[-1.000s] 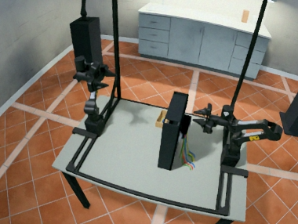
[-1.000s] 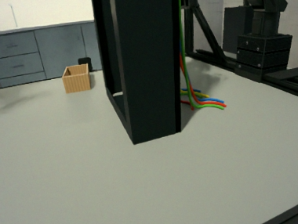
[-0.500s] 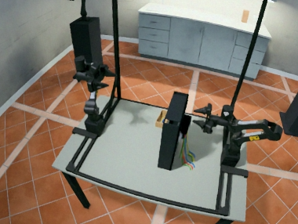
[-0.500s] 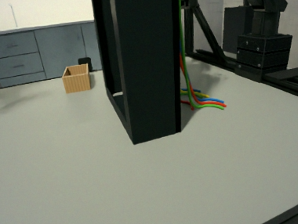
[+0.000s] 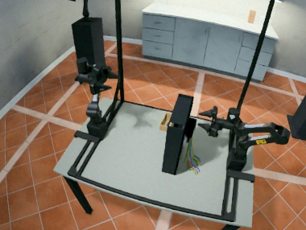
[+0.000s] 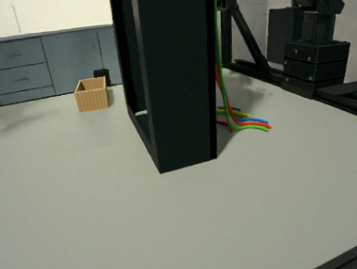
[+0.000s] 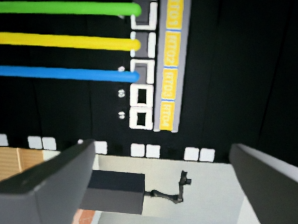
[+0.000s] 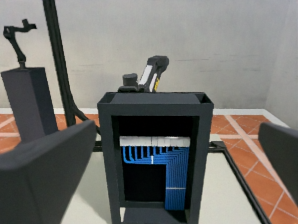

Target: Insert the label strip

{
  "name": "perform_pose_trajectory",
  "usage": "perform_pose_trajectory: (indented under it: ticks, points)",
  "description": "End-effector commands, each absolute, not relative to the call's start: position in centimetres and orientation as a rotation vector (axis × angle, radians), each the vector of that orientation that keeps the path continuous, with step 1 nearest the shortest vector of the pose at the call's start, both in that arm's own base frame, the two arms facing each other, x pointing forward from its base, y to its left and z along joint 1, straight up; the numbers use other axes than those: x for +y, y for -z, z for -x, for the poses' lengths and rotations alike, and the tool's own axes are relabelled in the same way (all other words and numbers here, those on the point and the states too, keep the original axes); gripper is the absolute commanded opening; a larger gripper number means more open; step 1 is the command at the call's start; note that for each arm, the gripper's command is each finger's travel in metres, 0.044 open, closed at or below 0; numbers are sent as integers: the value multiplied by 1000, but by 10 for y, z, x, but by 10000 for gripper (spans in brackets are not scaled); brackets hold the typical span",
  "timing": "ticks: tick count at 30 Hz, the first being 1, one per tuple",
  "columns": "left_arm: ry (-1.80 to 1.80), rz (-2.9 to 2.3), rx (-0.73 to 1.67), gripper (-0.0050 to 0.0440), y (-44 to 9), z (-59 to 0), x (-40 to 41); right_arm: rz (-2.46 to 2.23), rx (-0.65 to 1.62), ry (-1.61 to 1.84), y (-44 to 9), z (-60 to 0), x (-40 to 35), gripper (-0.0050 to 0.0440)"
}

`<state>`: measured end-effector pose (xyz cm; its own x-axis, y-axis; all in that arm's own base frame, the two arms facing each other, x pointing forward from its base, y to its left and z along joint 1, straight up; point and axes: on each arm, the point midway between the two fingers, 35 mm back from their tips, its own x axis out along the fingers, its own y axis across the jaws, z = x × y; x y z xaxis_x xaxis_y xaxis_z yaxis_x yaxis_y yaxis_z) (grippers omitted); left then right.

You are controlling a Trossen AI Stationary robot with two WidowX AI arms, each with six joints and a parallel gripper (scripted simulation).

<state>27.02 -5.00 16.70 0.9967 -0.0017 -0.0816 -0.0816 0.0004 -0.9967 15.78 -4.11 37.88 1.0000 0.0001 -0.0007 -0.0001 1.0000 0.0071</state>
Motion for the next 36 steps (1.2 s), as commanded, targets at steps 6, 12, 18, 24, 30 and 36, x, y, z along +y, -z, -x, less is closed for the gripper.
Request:
perform_pose_trajectory:
  ticks: [6,12,18,24,30,36]
  points:
    - [-54,1574,57,375,-172,-271,-50,5,-1,0,-383,-157,-40,440]
    - [-54,1574,57,375,-172,-271,-50,5,-1,0,-383,-157,-40,440]
    - [-53,1575,56,351,-172,-271,-50,5,-1,0,-383,-157,-40,440]
    - [-57,1576,59,207,-173,-262,-52,5,-1,0,-383,-157,-40,440]
    - [-61,1576,63,63,-174,-252,-53,5,-1,0,-383,-157,-40,440]
    - [-62,1576,64,0,-174,-246,-53,5,-1,0,-383,-157,-40,440]
